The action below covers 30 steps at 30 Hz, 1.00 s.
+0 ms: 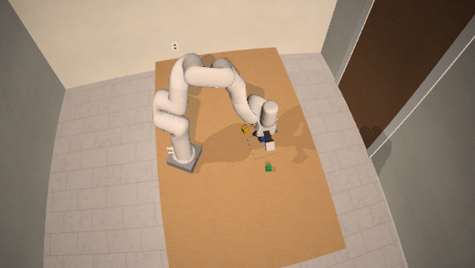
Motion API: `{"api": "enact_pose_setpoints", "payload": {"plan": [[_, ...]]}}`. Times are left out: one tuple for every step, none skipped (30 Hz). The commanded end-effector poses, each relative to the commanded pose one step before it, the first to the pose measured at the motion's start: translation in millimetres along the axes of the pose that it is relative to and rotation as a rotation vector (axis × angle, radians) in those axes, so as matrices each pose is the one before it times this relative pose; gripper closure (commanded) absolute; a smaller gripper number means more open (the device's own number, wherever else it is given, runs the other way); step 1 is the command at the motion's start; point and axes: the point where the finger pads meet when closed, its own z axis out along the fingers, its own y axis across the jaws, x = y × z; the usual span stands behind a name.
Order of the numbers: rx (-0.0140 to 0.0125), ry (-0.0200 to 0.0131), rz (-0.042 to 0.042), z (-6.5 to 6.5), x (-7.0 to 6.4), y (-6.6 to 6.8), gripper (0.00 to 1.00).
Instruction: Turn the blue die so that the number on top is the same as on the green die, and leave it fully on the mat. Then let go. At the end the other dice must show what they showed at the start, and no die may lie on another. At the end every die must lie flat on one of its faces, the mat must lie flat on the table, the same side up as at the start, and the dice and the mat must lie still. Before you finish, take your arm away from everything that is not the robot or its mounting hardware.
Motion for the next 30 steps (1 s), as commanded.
{"api": "enact_pose_setpoints", "payload": {"plan": [[0.00279, -0.00747, -0.00164, 18.75, -0.48, -3.23, 0.73], [0.0, 0.0, 0.0, 4.83, -0.03, 0.03, 0.73], [0.0, 0.0, 0.0, 4.67, -0.03, 0.03, 0.73], [0.0, 0.0, 0.0, 4.45, -0.03, 0.03, 0.73], [0.0, 0.0, 0.0, 0.0, 0.0, 0.0, 0.73], [0.0, 0.0, 0.0, 0.0, 0.0, 0.0, 0.73], [-0.00001, 0.0, 0.00001, 4.16, -0.03, 0.03, 0.73], [-0.00002, 0.0, 0.00002, 3.82, -0.02, 0.03, 0.73], [0.00002, 0.00001, -0.00002, 3.42, -0.03, 0.0, 0.73], [0.0, 0.0, 0.0, 2.99, -0.02, 0.02, 0.73], [0.0, 0.0, 0.0, 2.53, -0.02, 0.02, 0.73], [0.0, 0.0, 0.0, 2.05, -0.01, 0.01, 0.73], [0.00001, 0.0, -0.00001, 1.58, -0.01, 0.0, 0.73], [-0.00001, 0.0, 0.00001, 1.14, -0.01, 0.01, 0.73], [-0.00001, 0.0, 0.00001, 0.74, 0.0, 0.01, 0.73], [-0.00001, 0.0, 0.00001, 0.4, 0.0, 0.01, 0.73], [0.0, 0.0, 0.0, 0.16, 0.0, 0.0, 0.73], [0.0, 0.0, 0.0, 0.02, 0.0, 0.0, 0.73], [0.0, 0.0, 0.0, 0.0, 0.0, 0.0, 0.73], [0.0, 0.0, 0.0, 0.0, 0.0, 0.0, 0.73], [0.0, 0.0, 0.0, 0.0, 0.0, 0.0, 0.73], [0.0, 0.0, 0.0, 0.0, 0.0, 0.0, 0.73], [0.0, 0.0, 0.0, 0.0, 0.0, 0.0, 0.73], [0.0, 0.0, 0.0, 0.0, 0.0, 0.0, 0.73], [0.0, 0.0, 0.0, 0.0, 0.0, 0.0, 0.73], [0.0, 0.0, 0.0, 0.0, 0.0, 0.0, 0.73], [0.0, 0.0, 0.0, 0.0, 0.0, 0.0, 0.73], [0.0, 0.0, 0.0, 0.0, 0.0, 0.0, 0.73], [0.0, 0.0, 0.0, 0.0, 0.0, 0.0, 0.73], [0.0, 0.0, 0.0, 0.0, 0.0, 0.0, 0.73]]}}
